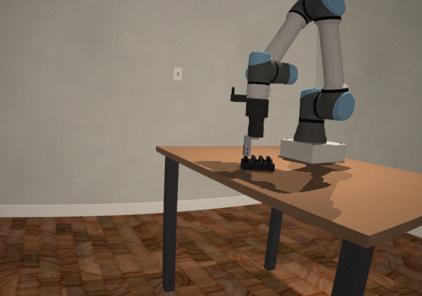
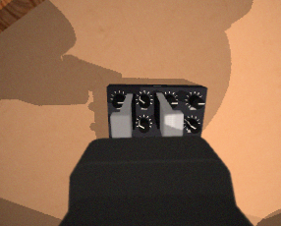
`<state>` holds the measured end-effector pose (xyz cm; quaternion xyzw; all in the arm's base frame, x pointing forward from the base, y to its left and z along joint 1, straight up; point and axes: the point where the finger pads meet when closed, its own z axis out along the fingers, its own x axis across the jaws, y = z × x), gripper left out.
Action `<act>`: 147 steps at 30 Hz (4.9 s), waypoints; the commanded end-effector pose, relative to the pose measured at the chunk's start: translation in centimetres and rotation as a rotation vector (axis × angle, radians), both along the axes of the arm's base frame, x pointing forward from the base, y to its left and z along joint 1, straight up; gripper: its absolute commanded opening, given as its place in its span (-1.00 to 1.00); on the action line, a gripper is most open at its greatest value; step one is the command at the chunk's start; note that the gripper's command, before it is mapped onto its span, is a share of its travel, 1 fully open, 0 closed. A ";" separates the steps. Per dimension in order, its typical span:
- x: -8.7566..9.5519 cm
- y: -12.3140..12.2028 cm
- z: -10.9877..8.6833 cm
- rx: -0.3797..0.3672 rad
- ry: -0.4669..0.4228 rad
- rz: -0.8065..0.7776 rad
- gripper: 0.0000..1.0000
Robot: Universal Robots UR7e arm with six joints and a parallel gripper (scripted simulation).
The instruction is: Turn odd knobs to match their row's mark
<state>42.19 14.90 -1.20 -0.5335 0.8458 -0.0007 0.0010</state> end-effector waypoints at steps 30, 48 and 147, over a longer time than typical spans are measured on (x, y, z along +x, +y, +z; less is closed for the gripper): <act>0.0 0.0 -0.7 0.000 -0.001 0.000 -0.07; 0.0 0.0 -1.4 0.000 -0.001 0.000 -0.07; 0.0 0.0 -1.4 0.001 -0.001 -0.121 -0.40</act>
